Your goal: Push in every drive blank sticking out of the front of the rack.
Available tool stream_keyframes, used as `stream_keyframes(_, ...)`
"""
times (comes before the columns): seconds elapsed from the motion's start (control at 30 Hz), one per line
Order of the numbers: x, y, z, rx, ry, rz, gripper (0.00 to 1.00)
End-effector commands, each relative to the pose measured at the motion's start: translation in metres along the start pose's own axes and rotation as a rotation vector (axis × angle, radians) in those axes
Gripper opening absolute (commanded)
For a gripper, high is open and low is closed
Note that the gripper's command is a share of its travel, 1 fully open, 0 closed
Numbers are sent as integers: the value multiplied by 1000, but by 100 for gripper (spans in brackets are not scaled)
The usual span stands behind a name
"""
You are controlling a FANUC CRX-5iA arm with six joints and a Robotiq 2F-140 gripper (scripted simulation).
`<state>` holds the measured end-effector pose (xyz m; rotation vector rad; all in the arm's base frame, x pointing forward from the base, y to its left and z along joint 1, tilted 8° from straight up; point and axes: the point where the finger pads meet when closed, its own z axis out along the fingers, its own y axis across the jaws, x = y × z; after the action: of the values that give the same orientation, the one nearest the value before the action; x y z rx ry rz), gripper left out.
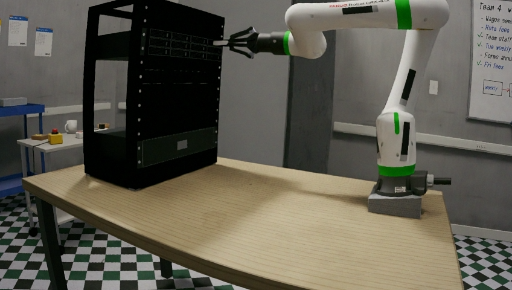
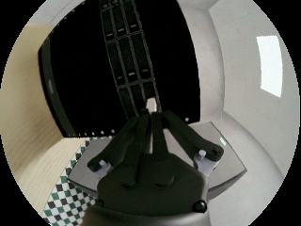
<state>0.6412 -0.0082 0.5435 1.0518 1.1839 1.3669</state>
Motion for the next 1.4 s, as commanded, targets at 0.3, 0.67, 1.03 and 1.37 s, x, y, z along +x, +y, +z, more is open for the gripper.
stream_keyframes(0.3, 0, 1, -24, -2, 0, -1, 10)
stream_keyframes(0.67, 0, 1, -73, -2, 0, -1, 10)
stream_keyframes(1.03, 0, 1, -82, -2, 0, -1, 10)
stream_keyframes(1.37, 0, 1, -82, -2, 0, -1, 10)
